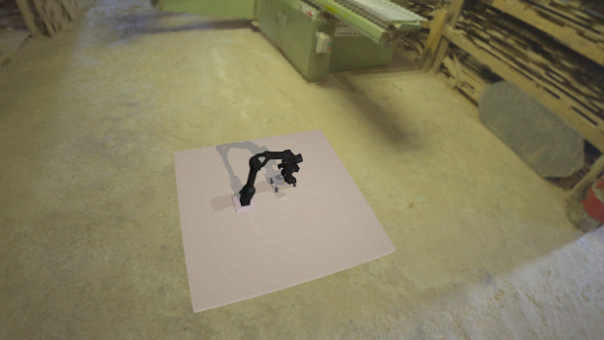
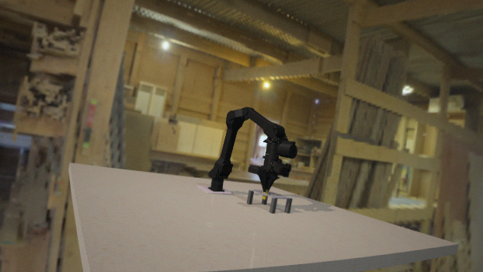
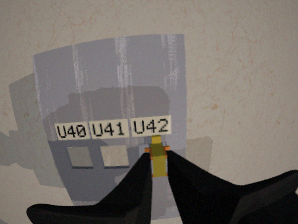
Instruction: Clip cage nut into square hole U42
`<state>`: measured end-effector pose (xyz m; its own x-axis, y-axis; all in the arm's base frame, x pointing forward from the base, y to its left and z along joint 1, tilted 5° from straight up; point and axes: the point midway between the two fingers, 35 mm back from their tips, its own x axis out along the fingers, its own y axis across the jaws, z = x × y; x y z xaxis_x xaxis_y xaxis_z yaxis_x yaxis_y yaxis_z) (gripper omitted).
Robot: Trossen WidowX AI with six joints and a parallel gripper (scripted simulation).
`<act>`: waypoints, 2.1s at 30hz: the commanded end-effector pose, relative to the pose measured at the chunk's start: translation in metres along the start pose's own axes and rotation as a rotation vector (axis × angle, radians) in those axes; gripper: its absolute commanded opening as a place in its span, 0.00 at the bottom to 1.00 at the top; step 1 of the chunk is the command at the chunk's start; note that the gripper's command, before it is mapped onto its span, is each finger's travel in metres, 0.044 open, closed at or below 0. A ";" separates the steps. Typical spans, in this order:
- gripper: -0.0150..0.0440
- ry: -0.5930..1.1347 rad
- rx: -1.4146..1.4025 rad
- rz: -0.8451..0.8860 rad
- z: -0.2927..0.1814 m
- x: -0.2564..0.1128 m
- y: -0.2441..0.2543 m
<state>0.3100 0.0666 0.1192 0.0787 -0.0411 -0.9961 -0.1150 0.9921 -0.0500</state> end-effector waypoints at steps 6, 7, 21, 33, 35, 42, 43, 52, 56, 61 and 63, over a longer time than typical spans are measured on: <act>0.30 0.002 0.004 -0.006 0.000 0.000 0.001; 0.30 0.002 0.004 -0.006 0.000 0.000 0.001; 0.30 0.002 0.004 -0.006 0.000 0.001 0.002; 0.74 0.001 0.000 -0.002 0.000 0.000 0.003; 0.83 0.001 0.000 -0.002 0.000 0.000 0.003; 1.00 0.004 0.000 0.000 -0.001 -0.001 0.003; 1.00 0.013 -0.001 0.004 -0.001 -0.005 0.002; 1.00 -0.011 0.003 -0.006 -0.001 -0.050 0.003; 1.00 -0.011 0.003 -0.006 -0.001 -0.050 0.003; 1.00 -0.011 0.003 -0.006 -0.001 -0.050 0.003; 1.00 -0.011 0.003 -0.006 -0.001 -0.050 0.003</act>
<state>0.3050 0.0727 0.1680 0.0904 -0.0398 -0.9951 -0.1151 0.9921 -0.0501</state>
